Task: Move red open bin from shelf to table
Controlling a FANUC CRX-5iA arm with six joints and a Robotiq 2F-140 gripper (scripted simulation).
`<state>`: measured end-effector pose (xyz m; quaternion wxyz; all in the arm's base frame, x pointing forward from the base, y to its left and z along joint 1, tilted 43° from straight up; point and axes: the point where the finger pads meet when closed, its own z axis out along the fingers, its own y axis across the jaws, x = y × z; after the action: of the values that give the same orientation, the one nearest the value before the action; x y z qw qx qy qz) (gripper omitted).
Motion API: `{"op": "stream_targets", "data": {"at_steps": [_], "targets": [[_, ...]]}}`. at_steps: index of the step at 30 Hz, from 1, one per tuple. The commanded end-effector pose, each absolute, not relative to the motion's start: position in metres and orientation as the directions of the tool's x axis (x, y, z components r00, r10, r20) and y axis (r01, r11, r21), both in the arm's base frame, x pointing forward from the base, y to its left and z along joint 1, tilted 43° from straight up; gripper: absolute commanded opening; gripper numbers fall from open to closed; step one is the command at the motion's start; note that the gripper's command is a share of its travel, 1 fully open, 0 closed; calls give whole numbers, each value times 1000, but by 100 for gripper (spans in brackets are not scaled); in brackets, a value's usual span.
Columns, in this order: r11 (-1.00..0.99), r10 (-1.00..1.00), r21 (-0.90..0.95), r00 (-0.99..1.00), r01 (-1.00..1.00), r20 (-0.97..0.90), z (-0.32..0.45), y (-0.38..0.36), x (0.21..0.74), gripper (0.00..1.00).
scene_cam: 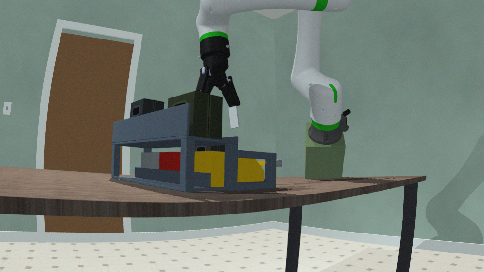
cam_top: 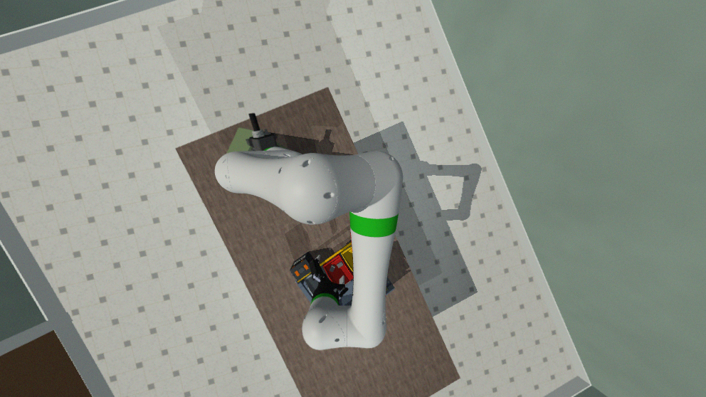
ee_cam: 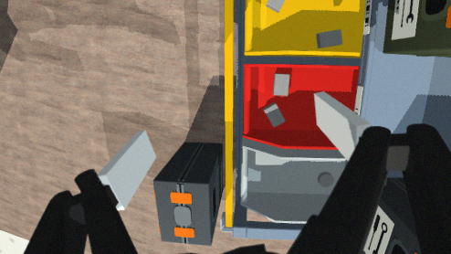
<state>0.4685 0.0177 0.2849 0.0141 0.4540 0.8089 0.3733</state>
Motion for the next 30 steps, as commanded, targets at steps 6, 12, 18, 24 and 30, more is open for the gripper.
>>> {"op": "stream_targets", "data": {"at_steps": [6, 12, 18, 24, 30], "targets": [[302, 757, 612, -574, 731, 311, 285, 18, 468, 100], [102, 864, 579, -361, 809, 352, 282, 18, 464, 100], [102, 864, 579, -361, 809, 352, 282, 18, 464, 100], [102, 864, 579, -361, 809, 352, 281, 18, 464, 100], [102, 864, 579, -361, 809, 352, 280, 18, 462, 100]]}}
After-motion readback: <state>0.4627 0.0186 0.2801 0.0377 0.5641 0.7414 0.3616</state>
